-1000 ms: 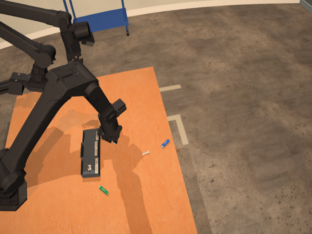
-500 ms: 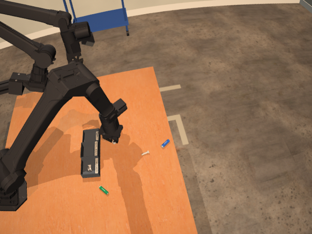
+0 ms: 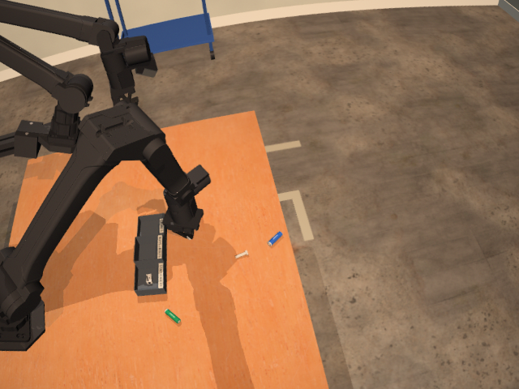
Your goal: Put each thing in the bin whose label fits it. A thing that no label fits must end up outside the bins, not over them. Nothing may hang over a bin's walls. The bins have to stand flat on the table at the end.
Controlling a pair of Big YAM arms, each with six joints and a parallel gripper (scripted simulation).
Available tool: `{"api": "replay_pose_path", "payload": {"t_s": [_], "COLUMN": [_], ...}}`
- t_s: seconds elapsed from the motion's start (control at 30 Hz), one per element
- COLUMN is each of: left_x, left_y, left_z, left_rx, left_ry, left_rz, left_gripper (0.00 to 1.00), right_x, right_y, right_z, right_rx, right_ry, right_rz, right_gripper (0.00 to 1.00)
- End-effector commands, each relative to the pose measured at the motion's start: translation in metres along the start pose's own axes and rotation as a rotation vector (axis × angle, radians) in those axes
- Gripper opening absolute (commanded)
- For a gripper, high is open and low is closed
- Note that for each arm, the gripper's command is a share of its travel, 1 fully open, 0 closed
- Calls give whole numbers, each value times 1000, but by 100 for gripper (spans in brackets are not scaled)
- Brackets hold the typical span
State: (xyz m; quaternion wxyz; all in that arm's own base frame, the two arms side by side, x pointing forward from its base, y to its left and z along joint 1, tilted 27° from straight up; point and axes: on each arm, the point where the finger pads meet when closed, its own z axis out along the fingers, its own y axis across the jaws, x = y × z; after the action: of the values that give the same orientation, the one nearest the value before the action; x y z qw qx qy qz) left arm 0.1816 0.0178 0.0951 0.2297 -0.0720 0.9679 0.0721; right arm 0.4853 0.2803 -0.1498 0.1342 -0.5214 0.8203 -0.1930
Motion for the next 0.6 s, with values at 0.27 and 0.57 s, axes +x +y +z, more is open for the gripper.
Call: {"api": "replay_pose_path", "payload": {"t_s": [0.27,0.57], "left_x": [6,6], "left_y": [2,2], "left_z": [3,3], "left_rx": [-4,-4], "left_ry": [14,14], "left_rz": [2,2], "left_gripper": [100,100], "right_x": [-4,-1], "right_y": [-11,-6], "right_z": [-10,-5], "right_rx": [14,8], "right_ry": [-29,-20], "right_rz": [2,-4], "right_gripper": [11,11]}}
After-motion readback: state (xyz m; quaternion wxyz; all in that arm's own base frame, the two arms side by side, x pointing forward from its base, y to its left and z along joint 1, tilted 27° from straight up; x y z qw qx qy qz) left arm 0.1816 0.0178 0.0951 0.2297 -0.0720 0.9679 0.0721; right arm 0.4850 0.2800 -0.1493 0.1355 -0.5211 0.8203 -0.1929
